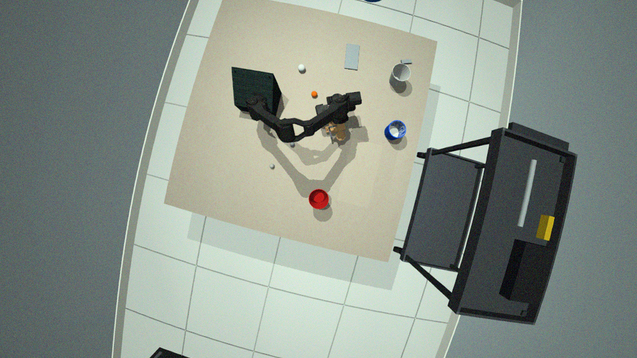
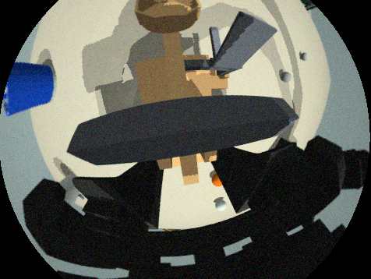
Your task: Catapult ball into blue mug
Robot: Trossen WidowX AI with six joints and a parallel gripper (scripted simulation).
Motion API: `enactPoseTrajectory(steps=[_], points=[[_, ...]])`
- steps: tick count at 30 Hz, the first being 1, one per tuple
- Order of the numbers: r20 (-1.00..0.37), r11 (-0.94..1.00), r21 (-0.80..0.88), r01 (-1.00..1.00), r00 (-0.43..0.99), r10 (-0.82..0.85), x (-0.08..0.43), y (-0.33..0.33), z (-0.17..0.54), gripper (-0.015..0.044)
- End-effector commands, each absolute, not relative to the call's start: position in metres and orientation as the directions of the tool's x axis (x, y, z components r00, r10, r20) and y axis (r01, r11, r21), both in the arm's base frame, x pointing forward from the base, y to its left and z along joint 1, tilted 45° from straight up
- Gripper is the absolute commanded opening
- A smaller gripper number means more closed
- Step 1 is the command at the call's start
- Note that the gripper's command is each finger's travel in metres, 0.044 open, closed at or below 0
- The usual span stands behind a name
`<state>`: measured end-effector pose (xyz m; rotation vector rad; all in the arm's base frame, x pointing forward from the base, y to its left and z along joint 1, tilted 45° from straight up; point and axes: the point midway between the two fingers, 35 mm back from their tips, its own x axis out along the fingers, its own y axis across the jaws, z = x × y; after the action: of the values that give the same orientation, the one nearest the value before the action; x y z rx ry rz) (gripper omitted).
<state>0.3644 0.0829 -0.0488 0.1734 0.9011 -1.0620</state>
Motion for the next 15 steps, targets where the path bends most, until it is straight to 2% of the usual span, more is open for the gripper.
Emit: enactPoseTrajectory(steps=[1,15], points=[[-0.707,0.517,-0.284,0.807,0.187,-0.682,0.366,0.08,-0.052,0.0],[-0.71,0.51,-0.283,0.812,0.18,-0.681,0.368,0.069,-0.062,0.0]])
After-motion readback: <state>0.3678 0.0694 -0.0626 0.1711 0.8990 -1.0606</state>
